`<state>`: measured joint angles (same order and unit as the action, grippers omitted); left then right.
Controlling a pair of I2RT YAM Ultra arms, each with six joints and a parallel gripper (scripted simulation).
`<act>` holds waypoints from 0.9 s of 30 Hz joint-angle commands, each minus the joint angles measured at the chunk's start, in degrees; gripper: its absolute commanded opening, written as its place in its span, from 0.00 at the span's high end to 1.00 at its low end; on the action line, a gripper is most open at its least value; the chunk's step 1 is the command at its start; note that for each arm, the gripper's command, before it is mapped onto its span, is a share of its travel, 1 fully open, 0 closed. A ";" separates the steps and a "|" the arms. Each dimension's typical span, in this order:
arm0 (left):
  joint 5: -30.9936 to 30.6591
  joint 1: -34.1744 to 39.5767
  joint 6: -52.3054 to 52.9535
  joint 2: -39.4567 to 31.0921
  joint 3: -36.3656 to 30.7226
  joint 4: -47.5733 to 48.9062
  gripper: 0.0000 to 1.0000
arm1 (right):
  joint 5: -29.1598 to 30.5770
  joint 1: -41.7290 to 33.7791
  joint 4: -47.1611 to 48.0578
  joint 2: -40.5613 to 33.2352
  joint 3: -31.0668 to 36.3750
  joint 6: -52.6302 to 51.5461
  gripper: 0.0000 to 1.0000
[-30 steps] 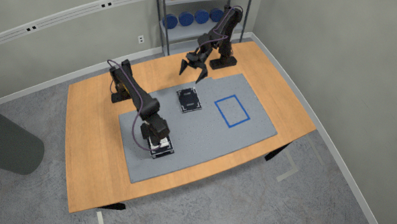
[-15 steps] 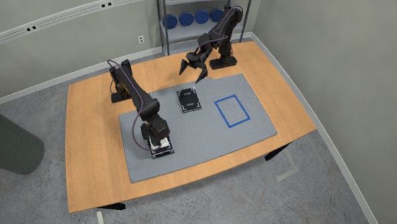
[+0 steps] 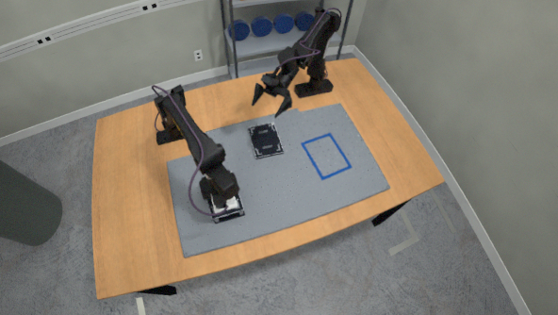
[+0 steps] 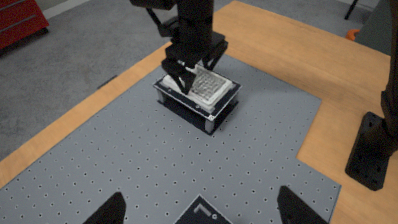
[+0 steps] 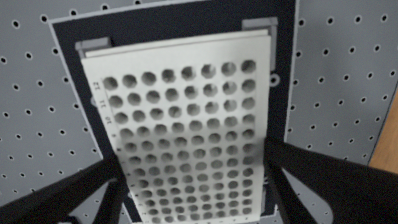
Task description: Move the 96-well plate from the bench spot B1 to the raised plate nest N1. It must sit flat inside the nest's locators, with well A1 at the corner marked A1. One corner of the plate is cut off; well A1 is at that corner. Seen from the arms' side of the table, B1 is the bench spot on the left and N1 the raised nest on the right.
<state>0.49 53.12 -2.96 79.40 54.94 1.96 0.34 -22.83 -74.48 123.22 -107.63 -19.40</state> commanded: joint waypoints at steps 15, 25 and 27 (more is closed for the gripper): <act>0.21 -0.15 -0.10 -1.12 0.75 0.26 0.00 | 0.12 -0.02 0.18 -0.39 0.10 -0.29 0.10; 0.21 -0.15 -0.10 -1.12 0.75 0.26 0.00 | 0.14 0.49 -0.29 -2.00 -1.05 0.45 0.00; 0.21 -0.15 -0.10 -1.12 0.75 0.26 0.00 | 0.14 0.49 -0.31 -1.99 -1.07 0.35 0.00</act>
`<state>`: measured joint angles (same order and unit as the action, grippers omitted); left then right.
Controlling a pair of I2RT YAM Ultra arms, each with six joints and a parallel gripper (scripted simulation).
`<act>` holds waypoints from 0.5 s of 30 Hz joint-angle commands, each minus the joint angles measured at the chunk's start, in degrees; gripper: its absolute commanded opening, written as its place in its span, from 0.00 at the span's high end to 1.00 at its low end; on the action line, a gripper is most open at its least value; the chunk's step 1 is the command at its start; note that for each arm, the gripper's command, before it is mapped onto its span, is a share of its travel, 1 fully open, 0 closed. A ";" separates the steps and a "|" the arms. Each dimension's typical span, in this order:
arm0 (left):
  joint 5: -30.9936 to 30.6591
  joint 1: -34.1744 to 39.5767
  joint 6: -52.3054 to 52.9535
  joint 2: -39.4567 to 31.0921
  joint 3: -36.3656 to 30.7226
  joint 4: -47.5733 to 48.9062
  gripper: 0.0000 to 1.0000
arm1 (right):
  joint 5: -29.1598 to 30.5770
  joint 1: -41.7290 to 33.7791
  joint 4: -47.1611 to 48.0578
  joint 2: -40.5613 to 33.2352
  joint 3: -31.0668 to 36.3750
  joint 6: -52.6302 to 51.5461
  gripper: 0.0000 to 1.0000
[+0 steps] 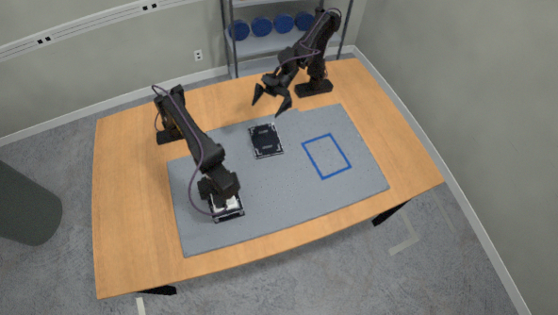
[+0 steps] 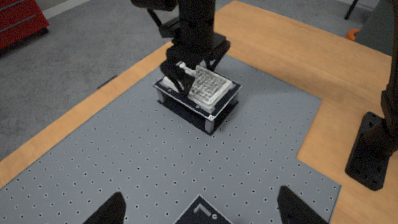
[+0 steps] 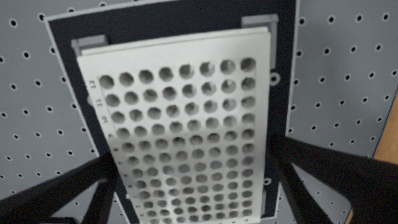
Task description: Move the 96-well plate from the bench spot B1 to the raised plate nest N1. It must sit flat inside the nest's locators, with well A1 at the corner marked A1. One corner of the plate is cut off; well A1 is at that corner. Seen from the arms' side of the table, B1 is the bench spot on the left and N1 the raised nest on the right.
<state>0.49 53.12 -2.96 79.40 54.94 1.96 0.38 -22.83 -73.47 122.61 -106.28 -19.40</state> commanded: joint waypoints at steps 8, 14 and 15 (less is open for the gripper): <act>0.21 -0.15 -0.10 -1.12 0.75 0.26 0.00 | 0.10 -0.96 -6.32 1.25 -7.59 -0.80 0.00; 0.21 -0.15 -0.10 -1.12 0.75 0.26 0.00 | 0.09 -1.12 -11.86 1.40 -13.66 -0.81 0.00; 0.21 -0.15 -0.10 -1.12 0.75 0.26 0.00 | 0.08 -1.13 -13.40 -0.30 -15.35 -0.79 0.00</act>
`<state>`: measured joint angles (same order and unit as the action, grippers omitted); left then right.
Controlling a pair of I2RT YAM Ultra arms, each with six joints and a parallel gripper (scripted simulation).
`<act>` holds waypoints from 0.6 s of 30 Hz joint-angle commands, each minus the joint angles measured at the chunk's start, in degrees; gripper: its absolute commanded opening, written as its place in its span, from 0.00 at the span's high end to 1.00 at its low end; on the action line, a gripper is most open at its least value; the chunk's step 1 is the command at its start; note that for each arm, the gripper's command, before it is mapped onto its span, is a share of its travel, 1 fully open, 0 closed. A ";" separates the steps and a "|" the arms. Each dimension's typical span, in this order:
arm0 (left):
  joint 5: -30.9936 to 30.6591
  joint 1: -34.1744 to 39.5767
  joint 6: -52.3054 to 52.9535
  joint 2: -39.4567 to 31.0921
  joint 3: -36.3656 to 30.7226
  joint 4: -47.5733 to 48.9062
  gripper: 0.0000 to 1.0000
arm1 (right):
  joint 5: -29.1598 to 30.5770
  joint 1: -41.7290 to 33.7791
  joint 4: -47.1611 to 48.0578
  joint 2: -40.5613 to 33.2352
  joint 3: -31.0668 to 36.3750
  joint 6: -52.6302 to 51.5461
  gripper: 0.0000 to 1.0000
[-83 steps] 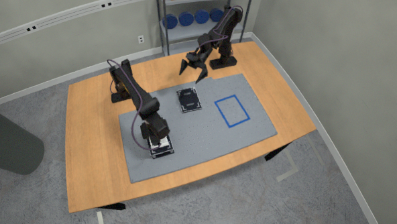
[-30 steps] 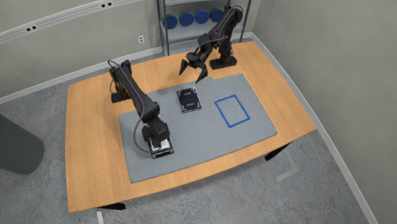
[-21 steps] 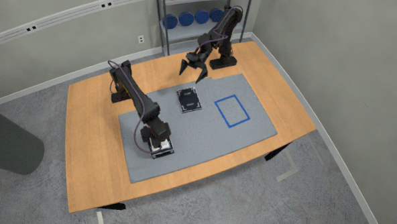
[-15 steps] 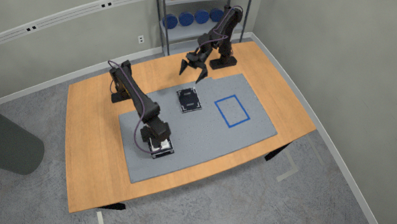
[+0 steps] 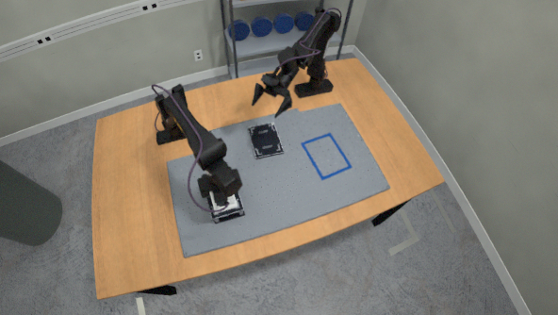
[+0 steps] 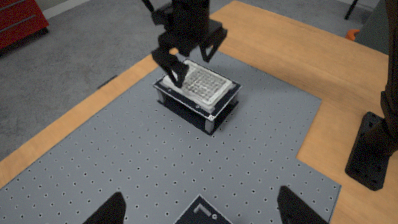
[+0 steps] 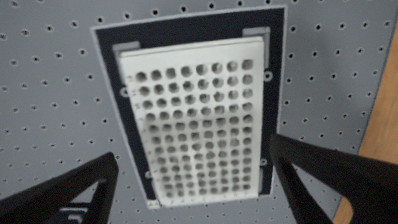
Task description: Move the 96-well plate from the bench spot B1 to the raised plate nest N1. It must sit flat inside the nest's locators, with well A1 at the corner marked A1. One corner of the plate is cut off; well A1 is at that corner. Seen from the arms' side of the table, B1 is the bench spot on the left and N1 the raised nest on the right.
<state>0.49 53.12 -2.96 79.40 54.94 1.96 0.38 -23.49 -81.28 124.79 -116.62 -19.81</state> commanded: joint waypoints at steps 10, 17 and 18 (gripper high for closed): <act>0.21 -0.15 -0.10 -1.12 0.75 0.26 0.00 | 0.39 0.77 -6.04 -5.23 -8.52 2.29 0.00; 0.21 -0.15 -0.10 -1.12 0.75 0.26 0.00 | 0.92 0.15 1.57 -9.14 -2.65 7.48 0.00; 0.21 -0.15 -0.10 -1.12 0.75 0.26 0.00 | 0.75 0.02 3.17 -10.45 -0.59 8.83 0.00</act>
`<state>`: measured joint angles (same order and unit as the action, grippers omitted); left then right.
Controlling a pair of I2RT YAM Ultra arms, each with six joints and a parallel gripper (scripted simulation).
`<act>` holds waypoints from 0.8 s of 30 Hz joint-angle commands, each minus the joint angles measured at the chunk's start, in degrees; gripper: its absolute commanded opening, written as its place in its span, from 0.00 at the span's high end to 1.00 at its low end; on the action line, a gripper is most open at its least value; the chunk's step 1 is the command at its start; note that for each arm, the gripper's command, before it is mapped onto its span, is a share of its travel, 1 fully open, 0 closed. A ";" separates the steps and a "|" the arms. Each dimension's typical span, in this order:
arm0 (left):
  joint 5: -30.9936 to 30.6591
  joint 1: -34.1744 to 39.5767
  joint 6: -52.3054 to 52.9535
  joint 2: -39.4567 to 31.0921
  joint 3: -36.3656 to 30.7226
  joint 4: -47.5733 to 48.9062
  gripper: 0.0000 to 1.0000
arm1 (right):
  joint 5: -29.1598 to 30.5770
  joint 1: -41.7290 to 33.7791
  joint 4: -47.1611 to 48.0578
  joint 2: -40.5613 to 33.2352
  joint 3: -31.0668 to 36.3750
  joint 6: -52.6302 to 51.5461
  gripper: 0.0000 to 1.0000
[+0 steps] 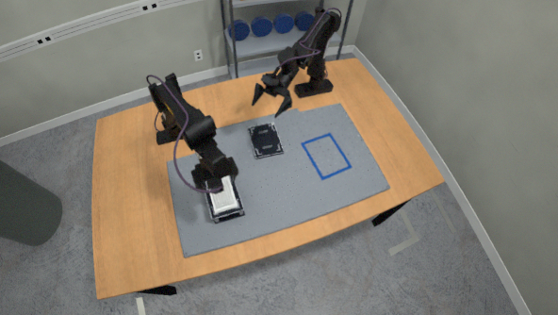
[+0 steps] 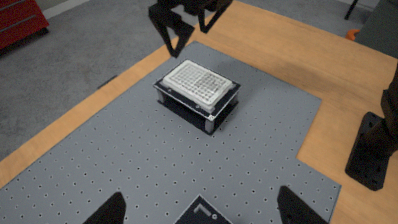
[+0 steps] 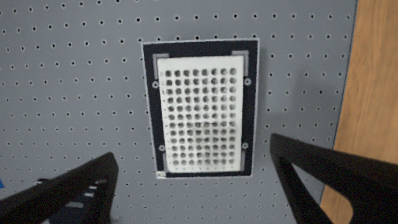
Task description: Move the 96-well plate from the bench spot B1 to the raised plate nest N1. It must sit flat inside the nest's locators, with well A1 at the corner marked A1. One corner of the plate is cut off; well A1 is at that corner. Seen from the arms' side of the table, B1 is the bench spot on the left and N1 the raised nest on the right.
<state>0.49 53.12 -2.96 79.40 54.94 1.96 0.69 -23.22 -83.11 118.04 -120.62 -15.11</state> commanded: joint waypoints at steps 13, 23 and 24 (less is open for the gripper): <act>0.21 -0.15 -0.10 -1.12 0.75 0.26 0.00 | -1.63 0.38 23.49 -20.72 29.14 18.24 0.00; 0.21 -0.15 -0.10 -1.12 0.75 0.26 0.00 | -3.34 1.26 28.75 -27.05 38.81 22.17 0.00; 0.21 -0.15 -0.10 -1.12 0.75 0.26 0.00 | -3.36 1.29 28.75 -27.12 38.93 22.11 0.00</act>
<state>0.49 53.12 -2.96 79.40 54.94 1.96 -1.83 -22.55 -56.95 92.88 -82.81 5.89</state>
